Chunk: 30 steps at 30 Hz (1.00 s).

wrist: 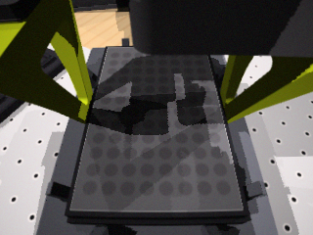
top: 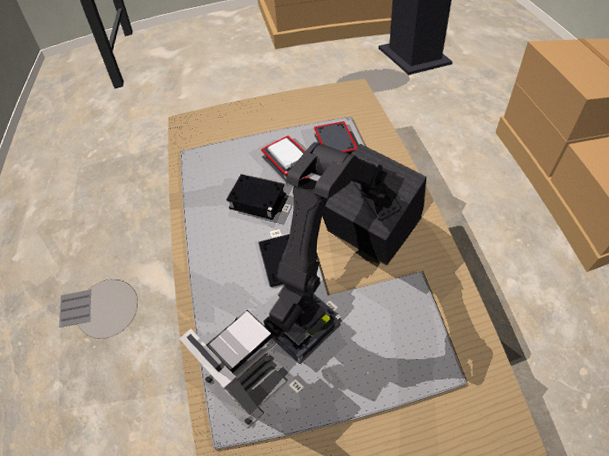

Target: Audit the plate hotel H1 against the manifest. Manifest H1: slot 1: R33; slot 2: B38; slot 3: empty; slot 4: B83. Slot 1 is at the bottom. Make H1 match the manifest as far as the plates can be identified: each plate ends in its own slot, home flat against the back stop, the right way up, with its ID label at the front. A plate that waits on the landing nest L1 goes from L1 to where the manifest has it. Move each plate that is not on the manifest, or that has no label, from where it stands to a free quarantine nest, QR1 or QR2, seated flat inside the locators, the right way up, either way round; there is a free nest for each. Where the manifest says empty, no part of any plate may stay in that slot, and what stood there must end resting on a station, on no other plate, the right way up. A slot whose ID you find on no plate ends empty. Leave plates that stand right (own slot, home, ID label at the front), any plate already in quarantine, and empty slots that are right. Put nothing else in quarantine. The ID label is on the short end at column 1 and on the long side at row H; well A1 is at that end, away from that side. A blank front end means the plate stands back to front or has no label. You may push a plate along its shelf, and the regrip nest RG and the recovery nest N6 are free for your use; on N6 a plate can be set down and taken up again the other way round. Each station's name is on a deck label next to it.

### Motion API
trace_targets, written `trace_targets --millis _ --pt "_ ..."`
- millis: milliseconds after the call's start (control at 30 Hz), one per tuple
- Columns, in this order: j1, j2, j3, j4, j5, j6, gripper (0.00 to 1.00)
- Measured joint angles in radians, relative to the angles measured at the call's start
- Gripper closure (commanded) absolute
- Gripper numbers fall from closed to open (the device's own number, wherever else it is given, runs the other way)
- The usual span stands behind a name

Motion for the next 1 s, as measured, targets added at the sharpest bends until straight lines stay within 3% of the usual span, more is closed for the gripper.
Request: trace_targets --millis 1000 --pt "-0.002 -0.032 0.0 -0.027 -0.002 0.0 0.14"
